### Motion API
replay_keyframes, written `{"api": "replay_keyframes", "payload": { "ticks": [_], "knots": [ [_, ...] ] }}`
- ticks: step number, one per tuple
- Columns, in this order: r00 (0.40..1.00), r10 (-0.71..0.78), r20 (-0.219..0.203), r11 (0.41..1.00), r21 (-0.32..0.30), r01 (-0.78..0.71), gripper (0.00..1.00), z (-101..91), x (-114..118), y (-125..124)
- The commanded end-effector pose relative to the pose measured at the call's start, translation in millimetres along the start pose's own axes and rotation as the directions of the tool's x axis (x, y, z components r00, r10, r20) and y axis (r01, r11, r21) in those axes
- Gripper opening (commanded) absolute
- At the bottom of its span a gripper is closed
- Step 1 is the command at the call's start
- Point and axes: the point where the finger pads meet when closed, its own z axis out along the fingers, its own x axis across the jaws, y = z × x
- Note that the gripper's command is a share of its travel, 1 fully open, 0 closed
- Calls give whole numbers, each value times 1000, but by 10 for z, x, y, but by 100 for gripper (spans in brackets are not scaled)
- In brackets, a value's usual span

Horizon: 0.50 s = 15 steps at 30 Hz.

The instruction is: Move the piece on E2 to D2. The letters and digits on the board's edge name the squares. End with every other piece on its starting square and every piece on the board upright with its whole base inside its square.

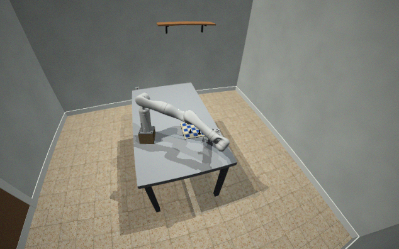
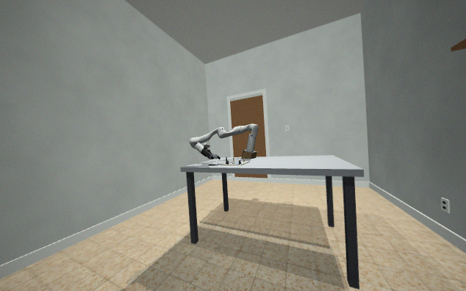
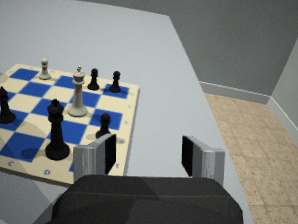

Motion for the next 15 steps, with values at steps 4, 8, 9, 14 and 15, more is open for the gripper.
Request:
{"api": "replay_keyframes", "payload": {
  "ticks": [4,8,9,14,15],
  "knots": [
    [1000,18,5,1000,-16,-18,100,-119,-99,76],
    [1000,18,5,1000,-16,-18,100,-119,-99,76],
    [1000,18,5,1000,-16,-18,100,-119,-99,76],
    [999,38,13,999,-30,-37,100,-208,-196,147],
    [999,38,13,999,-30,-37,100,-208,-196,147]
  ]
}}
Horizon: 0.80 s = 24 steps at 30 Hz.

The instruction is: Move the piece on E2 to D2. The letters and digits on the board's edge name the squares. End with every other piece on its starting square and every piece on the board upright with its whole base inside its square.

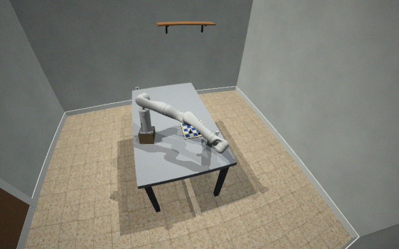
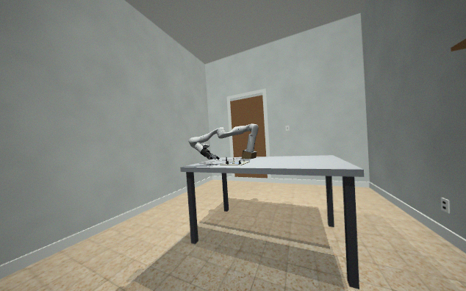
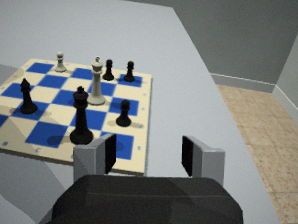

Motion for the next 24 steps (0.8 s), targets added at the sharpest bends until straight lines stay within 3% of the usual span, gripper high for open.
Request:
{"api": "replay_keyframes", "payload": {
  "ticks": [1,24],
  "knots": [
    [1000,1,-6,1000,-1,-1,100,-42,-8,10],
    [999,51,14,998,-36,-51,100,-253,-261,198]
  ]
}}
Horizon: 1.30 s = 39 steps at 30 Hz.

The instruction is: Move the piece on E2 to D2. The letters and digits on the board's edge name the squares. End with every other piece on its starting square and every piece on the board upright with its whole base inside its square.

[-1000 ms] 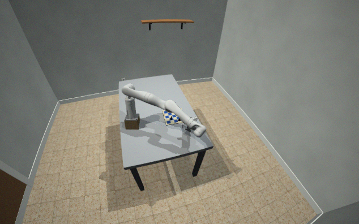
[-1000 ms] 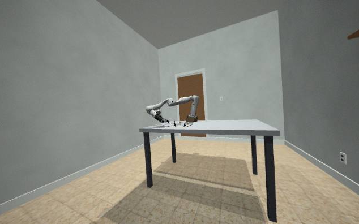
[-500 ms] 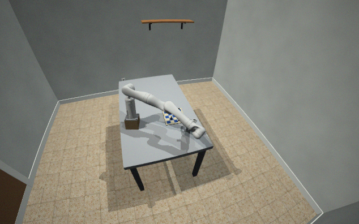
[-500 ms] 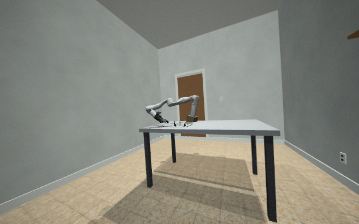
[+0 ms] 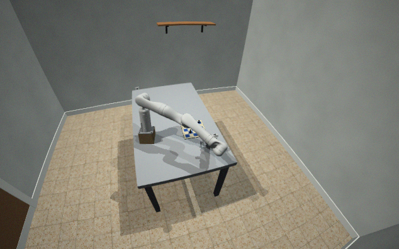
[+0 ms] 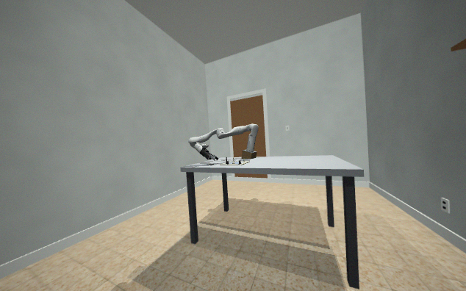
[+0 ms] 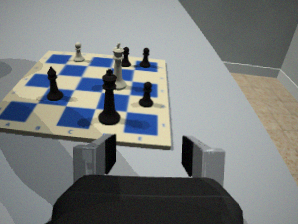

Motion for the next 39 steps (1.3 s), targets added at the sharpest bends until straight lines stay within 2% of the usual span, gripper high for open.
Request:
{"api": "replay_keyframes", "payload": {
  "ticks": [1,11,12,18,19,39],
  "knots": [
    [1000,0,-5,1000,-1,0,100,-34,-7,7],
    [1000,15,1,1000,-10,-15,100,-87,-78,62],
    [1000,28,5,999,-19,-28,100,-135,-142,111],
    [1000,28,5,999,-19,-28,100,-135,-142,111],
    [999,40,10,999,-26,-39,100,-177,-200,154],
    [998,59,16,998,-38,-59,100,-245,-296,222]
  ]
}}
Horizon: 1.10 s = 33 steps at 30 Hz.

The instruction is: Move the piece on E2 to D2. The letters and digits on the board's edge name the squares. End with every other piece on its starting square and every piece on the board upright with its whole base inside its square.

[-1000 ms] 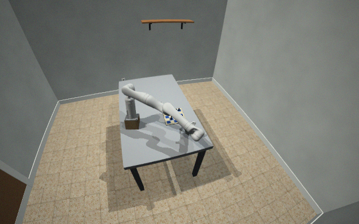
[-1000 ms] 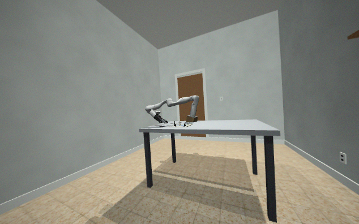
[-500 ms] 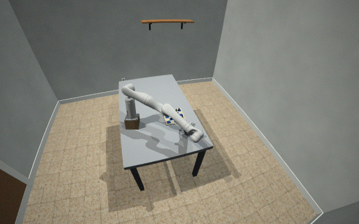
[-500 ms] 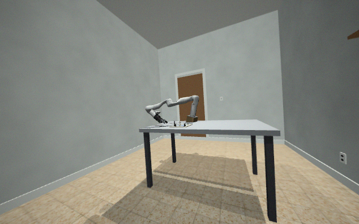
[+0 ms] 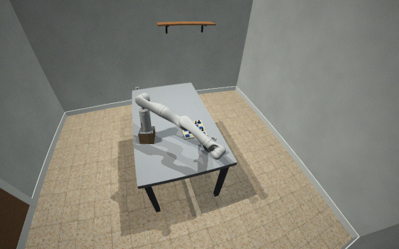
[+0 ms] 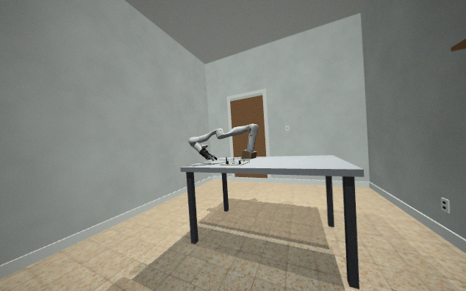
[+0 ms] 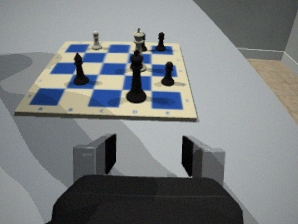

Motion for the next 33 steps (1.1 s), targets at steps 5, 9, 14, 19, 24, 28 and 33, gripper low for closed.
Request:
{"api": "replay_keyframes", "payload": {
  "ticks": [5,9,14,19,24,28,33],
  "knots": [
    [1000,7,0,1000,-5,-7,100,-44,-37,28],
    [1000,13,2,1000,-9,-13,100,-65,-69,53],
    [1000,19,4,1000,-13,-19,100,-82,-95,74],
    [1000,27,7,999,-17,-27,100,-106,-132,102],
    [1000,29,8,999,-18,-29,100,-113,-144,111],
    [999,32,9,999,-20,-32,100,-122,-157,121],
    [999,33,9,999,-21,-33,100,-124,-161,124]
  ]
}}
